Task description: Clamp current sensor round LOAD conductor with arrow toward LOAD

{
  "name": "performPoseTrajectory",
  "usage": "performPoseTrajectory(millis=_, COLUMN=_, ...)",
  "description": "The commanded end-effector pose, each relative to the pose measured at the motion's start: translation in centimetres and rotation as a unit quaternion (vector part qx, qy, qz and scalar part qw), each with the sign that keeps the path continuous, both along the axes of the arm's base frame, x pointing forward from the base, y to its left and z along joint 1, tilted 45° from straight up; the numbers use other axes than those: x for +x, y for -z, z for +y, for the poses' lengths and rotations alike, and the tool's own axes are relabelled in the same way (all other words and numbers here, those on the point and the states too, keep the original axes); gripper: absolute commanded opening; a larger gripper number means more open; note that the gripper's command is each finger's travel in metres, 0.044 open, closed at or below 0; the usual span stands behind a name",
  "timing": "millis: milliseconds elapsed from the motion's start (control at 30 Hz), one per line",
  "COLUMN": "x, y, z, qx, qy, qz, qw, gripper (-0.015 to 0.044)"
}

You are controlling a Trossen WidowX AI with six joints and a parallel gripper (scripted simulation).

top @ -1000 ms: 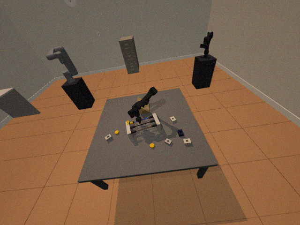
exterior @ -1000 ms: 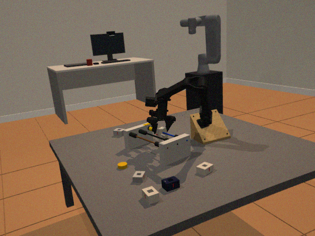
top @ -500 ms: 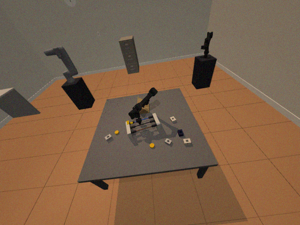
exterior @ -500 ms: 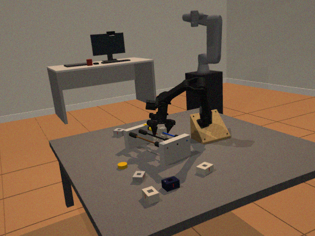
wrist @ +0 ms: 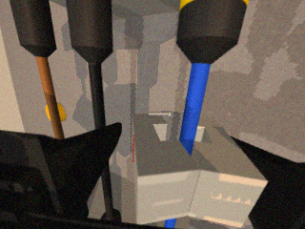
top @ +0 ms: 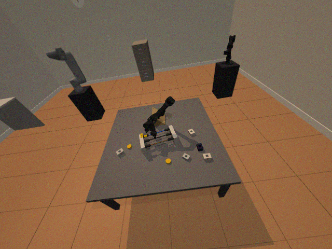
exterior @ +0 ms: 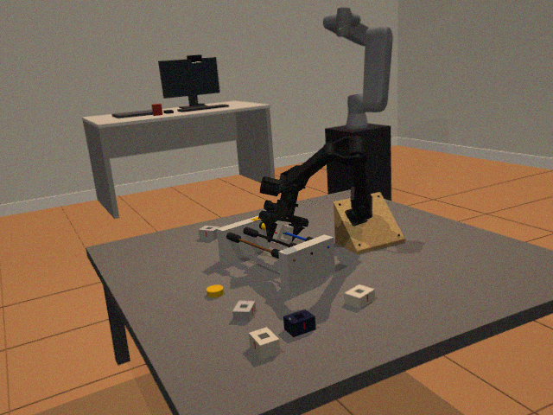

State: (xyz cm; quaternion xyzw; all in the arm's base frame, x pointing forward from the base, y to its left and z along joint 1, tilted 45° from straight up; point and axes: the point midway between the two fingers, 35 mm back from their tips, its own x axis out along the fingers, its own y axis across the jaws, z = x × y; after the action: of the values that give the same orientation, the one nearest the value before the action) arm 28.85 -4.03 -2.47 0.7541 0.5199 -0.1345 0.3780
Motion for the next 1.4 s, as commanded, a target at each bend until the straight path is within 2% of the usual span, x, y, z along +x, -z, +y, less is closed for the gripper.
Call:
performPoseTrajectory(millis=0, x=0.31, y=-0.33, z=-0.16, qx=0.002, qy=0.005, qz=-0.005, qw=1.000, gripper=0.0440)
performPoseTrajectory(millis=433, x=0.36, y=-0.37, z=-0.19, qx=0.002, qy=0.005, qz=-0.005, qw=1.000, gripper=0.0440)
performPoseTrajectory(millis=1200, x=0.04, y=-0.08, z=-0.02, qx=0.000, qy=0.002, qz=0.000, qw=1.000, gripper=0.0286)
performPoseTrajectory(millis=1367, x=0.04, y=-0.08, z=-0.02, qx=0.000, qy=0.002, qz=0.000, qw=1.000, gripper=0.0155)
